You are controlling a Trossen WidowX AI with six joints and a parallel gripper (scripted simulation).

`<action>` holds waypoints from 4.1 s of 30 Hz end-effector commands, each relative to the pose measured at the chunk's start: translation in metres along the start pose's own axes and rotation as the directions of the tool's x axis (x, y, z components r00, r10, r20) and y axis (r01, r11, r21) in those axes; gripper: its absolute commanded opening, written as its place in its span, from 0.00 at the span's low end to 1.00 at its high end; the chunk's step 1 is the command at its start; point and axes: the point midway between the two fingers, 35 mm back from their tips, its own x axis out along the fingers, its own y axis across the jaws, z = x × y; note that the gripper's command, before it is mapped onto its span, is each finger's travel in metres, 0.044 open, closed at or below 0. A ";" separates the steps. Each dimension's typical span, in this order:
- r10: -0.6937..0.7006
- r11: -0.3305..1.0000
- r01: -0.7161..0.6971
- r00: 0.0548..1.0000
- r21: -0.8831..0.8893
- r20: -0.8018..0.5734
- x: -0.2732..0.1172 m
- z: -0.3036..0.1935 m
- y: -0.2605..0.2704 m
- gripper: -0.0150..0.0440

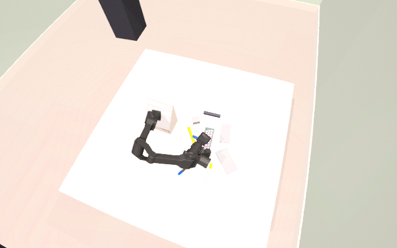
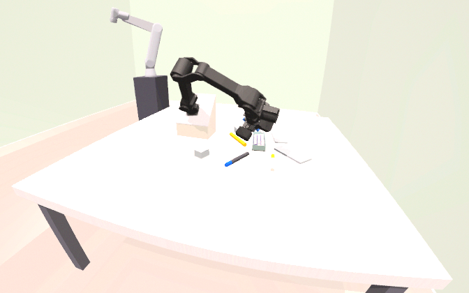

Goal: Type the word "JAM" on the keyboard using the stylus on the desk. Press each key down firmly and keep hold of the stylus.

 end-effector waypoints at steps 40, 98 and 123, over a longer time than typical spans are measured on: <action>0.116 0.468 0.084 0.981 0.880 -0.155 0.059 0.006 0.083 0.25; 0.114 0.467 0.084 0.981 0.880 -0.155 0.087 0.021 0.054 0.39; 0.114 0.467 0.084 0.981 0.880 -0.155 0.084 0.020 0.057 0.39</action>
